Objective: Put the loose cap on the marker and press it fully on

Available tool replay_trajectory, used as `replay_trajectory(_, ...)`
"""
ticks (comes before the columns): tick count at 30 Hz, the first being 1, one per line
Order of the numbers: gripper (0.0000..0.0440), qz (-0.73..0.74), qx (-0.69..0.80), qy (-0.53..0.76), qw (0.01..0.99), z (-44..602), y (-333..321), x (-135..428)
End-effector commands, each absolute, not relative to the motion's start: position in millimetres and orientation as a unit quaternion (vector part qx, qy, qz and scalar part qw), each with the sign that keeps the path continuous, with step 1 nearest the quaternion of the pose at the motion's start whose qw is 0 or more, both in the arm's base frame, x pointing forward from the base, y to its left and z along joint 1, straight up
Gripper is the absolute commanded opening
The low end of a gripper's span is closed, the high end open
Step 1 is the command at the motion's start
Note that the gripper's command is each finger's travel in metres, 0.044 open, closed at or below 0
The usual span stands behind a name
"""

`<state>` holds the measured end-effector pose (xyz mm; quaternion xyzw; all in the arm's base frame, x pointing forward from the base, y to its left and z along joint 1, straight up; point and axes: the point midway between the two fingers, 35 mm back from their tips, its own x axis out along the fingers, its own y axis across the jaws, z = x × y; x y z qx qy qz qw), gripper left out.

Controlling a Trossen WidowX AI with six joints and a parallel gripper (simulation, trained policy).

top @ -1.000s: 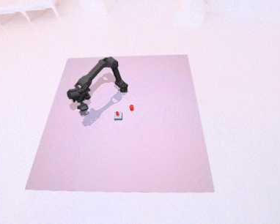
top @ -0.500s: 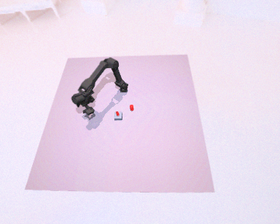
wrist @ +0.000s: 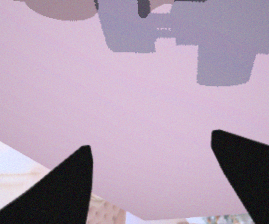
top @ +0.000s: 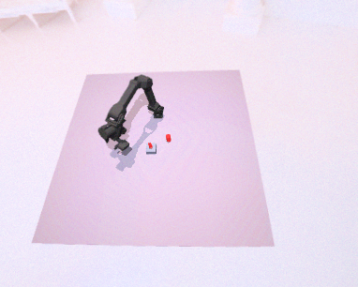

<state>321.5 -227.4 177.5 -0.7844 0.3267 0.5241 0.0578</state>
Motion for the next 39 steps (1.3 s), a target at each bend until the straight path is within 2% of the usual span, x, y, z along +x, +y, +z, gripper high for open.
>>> replay_trajectory(1, 0.0311, 0.531, -0.788, 0.307, 0.055, 177, -213, 329)
replay_trajectory(39, 0.0323, 0.601, -0.790, 0.124, -0.001, 167, -79, 355)
